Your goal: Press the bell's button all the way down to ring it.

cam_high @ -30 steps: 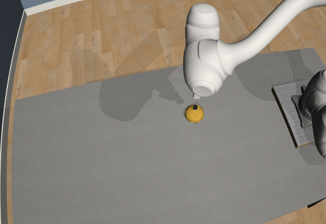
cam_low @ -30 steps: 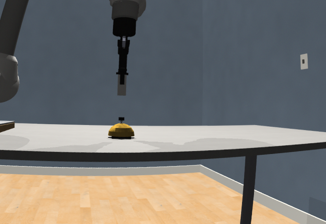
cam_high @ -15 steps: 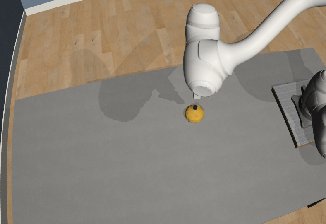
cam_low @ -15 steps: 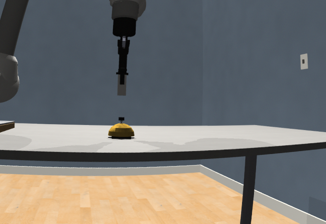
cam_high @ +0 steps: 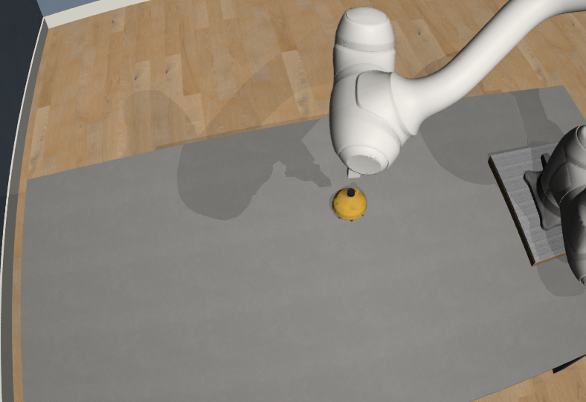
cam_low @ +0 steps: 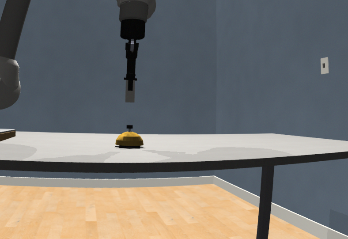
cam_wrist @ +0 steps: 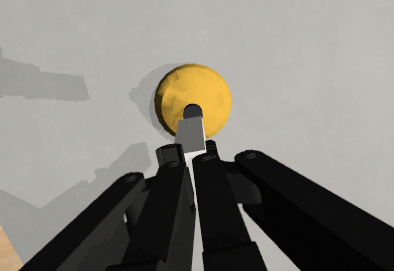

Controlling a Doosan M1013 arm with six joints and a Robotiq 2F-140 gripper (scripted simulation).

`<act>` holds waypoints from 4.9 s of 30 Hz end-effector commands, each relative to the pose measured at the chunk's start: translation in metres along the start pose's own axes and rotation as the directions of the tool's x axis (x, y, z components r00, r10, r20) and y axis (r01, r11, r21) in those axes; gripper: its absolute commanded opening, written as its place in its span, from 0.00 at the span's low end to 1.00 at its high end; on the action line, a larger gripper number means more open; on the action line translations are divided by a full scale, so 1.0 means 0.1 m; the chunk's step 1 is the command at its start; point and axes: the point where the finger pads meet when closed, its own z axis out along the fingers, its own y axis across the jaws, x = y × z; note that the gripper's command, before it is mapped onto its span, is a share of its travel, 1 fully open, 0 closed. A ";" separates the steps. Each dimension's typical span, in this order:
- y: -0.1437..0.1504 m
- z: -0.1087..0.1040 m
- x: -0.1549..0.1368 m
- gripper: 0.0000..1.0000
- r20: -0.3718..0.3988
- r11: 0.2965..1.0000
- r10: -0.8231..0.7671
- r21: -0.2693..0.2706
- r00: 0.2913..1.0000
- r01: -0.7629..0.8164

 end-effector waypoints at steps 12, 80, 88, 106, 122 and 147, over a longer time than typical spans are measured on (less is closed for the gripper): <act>0.01 0.11 0.00 0.00 0.001 1.000 0.000 0.001 1.000 0.000; 0.07 0.60 -0.01 0.00 0.001 1.000 0.000 0.001 1.000 0.000; 0.07 0.60 -0.01 0.00 0.001 1.000 0.000 0.001 1.000 0.000; 0.07 0.70 -0.01 0.00 0.001 1.000 0.000 0.001 1.000 0.000; 0.07 0.70 -0.01 0.00 0.001 1.000 0.000 0.001 1.000 0.000; 0.07 0.72 -0.01 0.00 0.001 1.000 0.000 0.001 1.000 0.000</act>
